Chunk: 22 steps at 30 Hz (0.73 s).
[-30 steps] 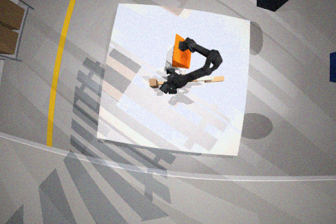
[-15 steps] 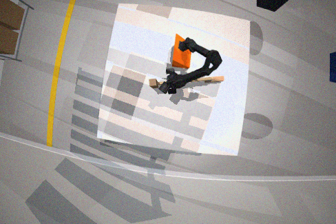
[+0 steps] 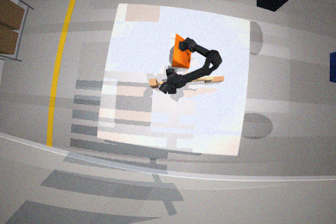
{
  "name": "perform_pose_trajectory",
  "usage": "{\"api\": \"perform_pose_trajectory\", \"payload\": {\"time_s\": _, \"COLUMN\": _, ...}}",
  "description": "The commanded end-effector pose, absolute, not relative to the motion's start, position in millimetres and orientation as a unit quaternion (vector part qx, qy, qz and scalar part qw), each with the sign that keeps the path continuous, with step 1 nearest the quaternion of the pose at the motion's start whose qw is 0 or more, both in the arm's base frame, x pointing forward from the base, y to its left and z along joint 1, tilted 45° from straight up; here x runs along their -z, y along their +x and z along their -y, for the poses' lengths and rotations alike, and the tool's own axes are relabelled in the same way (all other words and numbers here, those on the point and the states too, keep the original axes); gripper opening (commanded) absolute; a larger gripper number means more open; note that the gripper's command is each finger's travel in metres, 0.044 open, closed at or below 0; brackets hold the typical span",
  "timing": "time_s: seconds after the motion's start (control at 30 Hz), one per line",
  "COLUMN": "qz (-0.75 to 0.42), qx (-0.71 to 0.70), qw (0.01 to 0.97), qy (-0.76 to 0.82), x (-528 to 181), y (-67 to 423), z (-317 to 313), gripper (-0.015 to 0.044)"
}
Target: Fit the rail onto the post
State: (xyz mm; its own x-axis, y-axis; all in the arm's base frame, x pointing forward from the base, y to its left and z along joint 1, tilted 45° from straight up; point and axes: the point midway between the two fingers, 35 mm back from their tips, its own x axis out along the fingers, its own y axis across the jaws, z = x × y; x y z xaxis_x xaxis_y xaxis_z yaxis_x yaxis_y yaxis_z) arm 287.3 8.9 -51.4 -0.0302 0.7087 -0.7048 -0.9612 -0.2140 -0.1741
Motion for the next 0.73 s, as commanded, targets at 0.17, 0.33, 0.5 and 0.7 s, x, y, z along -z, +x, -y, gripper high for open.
{"api": "perform_pose_trajectory", "payload": {"time_s": 0.17, "qz": -0.179, "qx": -0.694, "qw": 0.601, "qy": -0.354, "x": 30, "y": 284, "z": -8, "gripper": 0.0440}}
{"api": "perform_pose_trajectory", "payload": {"time_s": 0.33, "qz": -0.179, "qx": -0.692, "qw": 0.602, "qy": -0.355, "x": 10, "y": 279, "z": -8, "gripper": 0.0440}}
{"api": "perform_pose_trajectory", "payload": {"time_s": 0.5, "qz": -0.179, "qx": -0.692, "qw": 0.602, "qy": -0.355, "x": 10, "y": 279, "z": -8, "gripper": 0.0440}}
{"api": "perform_pose_trajectory", "payload": {"time_s": 0.7, "qz": -0.179, "qx": -0.692, "qw": 0.602, "qy": -0.355, "x": 10, "y": 279, "z": -8, "gripper": 0.0440}}
